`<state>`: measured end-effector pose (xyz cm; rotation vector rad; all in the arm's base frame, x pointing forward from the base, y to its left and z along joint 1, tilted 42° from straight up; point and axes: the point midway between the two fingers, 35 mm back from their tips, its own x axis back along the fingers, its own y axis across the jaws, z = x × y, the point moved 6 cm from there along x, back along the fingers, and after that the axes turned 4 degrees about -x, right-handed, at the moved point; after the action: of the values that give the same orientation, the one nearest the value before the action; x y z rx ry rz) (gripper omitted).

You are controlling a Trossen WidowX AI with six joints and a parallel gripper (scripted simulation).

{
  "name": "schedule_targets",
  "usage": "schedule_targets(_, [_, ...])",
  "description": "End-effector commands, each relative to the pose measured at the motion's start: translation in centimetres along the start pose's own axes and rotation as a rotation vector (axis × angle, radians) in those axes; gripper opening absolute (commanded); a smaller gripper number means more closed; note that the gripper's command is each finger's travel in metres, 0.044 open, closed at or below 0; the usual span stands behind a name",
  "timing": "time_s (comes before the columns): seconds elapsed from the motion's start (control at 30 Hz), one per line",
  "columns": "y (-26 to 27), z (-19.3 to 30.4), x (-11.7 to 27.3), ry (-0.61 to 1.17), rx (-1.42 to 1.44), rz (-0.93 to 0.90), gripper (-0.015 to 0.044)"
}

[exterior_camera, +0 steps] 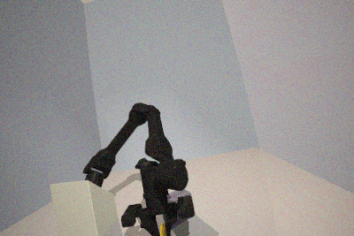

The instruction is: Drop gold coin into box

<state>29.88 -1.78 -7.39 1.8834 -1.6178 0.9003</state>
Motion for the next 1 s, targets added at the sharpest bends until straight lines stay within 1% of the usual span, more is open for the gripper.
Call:
schedule_targets(0.0, [0.0, 0.0, -0.1, -0.004, -0.004, 0.003, 0.0029])
schedule_targets(0.03, [0.0, 0.0, -0.1, -0.004, -0.004, 0.003, 0.0003])
schedule_targets(0.07, [0.0, 0.0, -0.1, -0.004, -0.004, 0.003, 0.0])
schedule_targets(0.4, [0.0, 0.0, 0.1, -0.004, -0.004, 0.003, 0.0])
schedule_targets(0.97, [-0.3, 0.2, 4.2, 0.002, -0.005, 0.003, 0.0])
